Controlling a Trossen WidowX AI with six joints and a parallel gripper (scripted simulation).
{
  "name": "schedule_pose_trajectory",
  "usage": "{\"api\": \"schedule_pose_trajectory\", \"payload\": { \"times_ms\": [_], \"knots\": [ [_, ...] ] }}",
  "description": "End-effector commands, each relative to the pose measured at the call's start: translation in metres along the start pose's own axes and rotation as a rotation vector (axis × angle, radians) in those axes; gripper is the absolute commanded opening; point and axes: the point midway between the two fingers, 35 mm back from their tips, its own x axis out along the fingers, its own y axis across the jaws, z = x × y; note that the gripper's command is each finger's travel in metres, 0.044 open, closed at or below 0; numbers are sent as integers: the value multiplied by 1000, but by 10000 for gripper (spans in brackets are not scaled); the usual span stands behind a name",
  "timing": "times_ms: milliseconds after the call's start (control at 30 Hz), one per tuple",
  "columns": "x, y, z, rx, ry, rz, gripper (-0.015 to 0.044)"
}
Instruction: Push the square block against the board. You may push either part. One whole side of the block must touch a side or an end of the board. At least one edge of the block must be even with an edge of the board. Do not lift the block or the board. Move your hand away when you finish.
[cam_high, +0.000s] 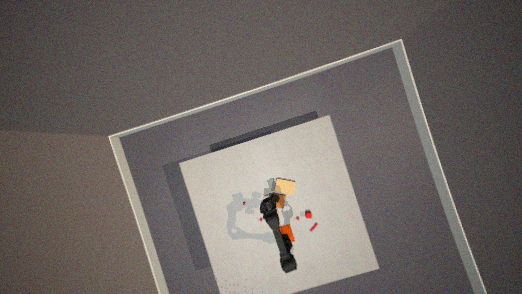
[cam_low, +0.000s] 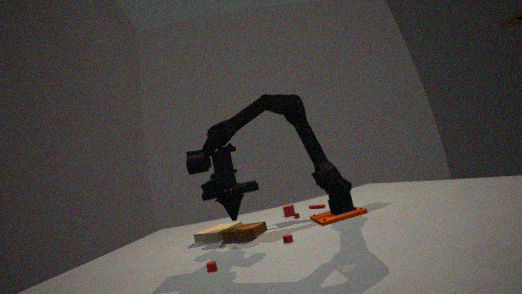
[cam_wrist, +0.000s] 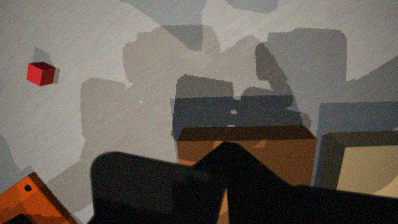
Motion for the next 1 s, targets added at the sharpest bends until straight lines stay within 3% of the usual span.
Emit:
{"api": "schedule_pose_trajectory", "payload": {
  "times_ms": [0,300,467,967],
  "knots": [
    [0,-7,15,-155,-2,-8,0],
    [4,-9,20,-207,-2,-8,0],
    [56,-9,20,-207,-2,-8,0],
    [56,-12,9,-207,-1,-8,0]
  ]
}}
